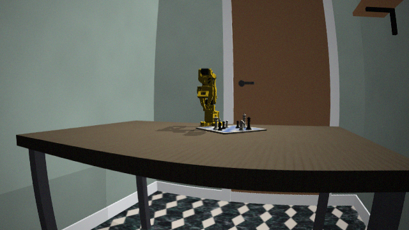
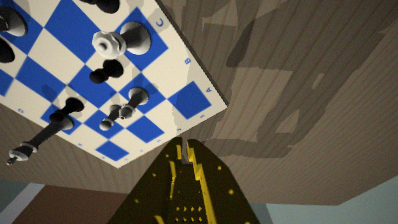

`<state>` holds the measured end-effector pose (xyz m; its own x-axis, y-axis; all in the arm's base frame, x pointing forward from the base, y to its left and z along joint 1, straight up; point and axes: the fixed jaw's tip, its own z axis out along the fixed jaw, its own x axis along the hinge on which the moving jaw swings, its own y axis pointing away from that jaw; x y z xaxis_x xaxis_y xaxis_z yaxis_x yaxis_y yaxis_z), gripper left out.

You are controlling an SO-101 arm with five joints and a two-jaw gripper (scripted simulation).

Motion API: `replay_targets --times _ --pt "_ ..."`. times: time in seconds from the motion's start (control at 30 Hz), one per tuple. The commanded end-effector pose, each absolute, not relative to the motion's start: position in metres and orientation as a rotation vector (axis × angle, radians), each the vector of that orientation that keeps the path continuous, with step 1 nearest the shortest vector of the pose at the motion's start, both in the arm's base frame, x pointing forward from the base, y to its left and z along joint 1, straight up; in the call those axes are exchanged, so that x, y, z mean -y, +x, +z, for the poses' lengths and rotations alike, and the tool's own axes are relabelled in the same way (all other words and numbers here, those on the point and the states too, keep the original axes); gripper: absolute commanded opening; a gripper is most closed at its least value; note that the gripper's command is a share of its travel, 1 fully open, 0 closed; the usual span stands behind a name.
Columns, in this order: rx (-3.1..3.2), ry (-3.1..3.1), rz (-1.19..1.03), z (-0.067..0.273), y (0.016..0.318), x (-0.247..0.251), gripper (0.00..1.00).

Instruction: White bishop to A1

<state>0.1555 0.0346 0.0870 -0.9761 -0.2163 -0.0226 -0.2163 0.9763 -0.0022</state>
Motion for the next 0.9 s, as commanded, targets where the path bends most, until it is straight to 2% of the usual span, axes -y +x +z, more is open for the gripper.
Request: replay_targets --times 0.0,0.3,0.67,0.87 --pt "-3.077 -0.325 0.004 0.094 0.157 -0.033 0.0" --pt "-2.974 -0.416 0.021 0.097 0.153 -0.045 0.02" --pt "-2.547 -0.72 0.186 0.102 0.131 -0.089 0.09" --pt "-2.508 -0.742 0.207 0.102 0.129 -0.093 0.1"
